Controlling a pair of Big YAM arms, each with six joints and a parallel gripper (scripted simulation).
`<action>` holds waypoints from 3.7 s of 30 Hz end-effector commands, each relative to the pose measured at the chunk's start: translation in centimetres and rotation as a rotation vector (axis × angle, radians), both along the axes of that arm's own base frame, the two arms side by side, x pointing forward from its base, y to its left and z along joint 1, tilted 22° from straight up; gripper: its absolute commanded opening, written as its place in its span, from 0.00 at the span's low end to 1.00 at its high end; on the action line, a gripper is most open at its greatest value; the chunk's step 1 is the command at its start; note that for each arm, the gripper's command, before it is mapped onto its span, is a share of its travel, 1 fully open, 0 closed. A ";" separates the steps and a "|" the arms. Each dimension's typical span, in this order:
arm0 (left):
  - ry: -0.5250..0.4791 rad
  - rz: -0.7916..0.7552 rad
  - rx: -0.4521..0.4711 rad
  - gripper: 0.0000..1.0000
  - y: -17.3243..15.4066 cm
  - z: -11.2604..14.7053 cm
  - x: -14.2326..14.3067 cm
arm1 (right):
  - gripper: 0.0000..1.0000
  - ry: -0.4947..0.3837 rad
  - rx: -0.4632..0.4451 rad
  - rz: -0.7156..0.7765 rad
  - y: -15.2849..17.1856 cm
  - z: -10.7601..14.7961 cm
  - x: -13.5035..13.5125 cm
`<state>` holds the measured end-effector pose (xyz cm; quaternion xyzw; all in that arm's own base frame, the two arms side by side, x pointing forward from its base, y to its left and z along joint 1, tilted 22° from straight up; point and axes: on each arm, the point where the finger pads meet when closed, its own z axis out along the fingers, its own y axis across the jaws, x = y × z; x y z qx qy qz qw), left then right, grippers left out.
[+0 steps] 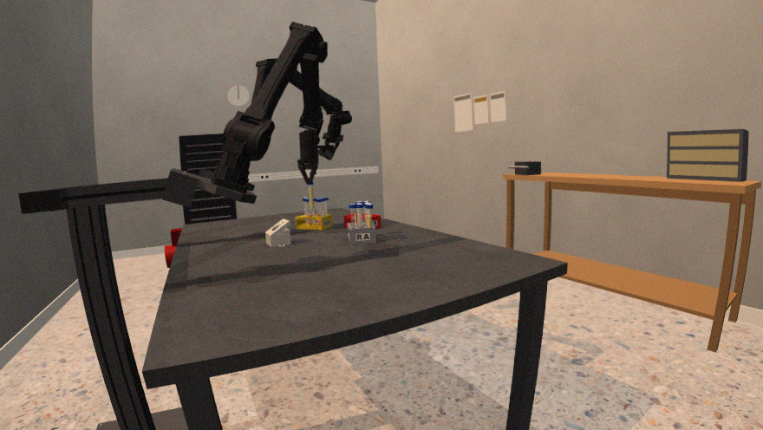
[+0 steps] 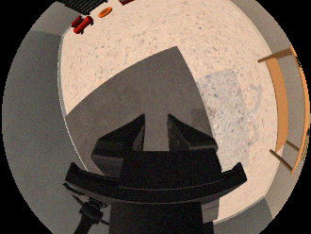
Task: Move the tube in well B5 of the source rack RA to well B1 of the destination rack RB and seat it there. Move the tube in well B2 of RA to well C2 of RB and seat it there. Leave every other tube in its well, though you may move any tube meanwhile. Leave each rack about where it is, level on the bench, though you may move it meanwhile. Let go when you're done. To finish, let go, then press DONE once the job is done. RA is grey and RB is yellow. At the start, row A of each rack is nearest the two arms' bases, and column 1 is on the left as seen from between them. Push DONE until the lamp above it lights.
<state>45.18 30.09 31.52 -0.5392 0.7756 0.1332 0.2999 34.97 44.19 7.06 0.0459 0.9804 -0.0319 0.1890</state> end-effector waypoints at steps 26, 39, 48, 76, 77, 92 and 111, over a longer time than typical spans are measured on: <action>-0.035 0.001 0.019 0.30 0.3 2.0 0.4 | 0.00 -0.012 0.027 -0.001 7.7 -1.4 -5.6; -0.035 0.001 0.019 0.30 0.3 2.0 0.4 | 0.00 -0.010 0.020 -0.013 8.2 -0.8 -2.5; -0.035 0.001 0.019 0.30 0.3 2.0 0.4 | 0.00 -0.010 0.021 -0.013 9.0 -0.6 -1.6; -0.035 0.001 0.019 0.30 0.3 2.0 0.4 | 0.00 -0.015 0.034 -0.006 11.6 0.6 -0.3; -0.035 0.001 0.019 0.30 0.3 2.0 0.4 | 0.00 -0.015 0.034 -0.006 11.6 0.6 -0.3; -0.035 0.001 0.019 0.30 0.3 2.0 0.4 | 0.00 -0.015 0.034 -0.006 11.6 0.6 -0.3; -0.035 0.001 0.019 0.30 0.3 2.0 0.4 | 0.00 -0.018 0.040 -0.010 12.1 1.3 1.0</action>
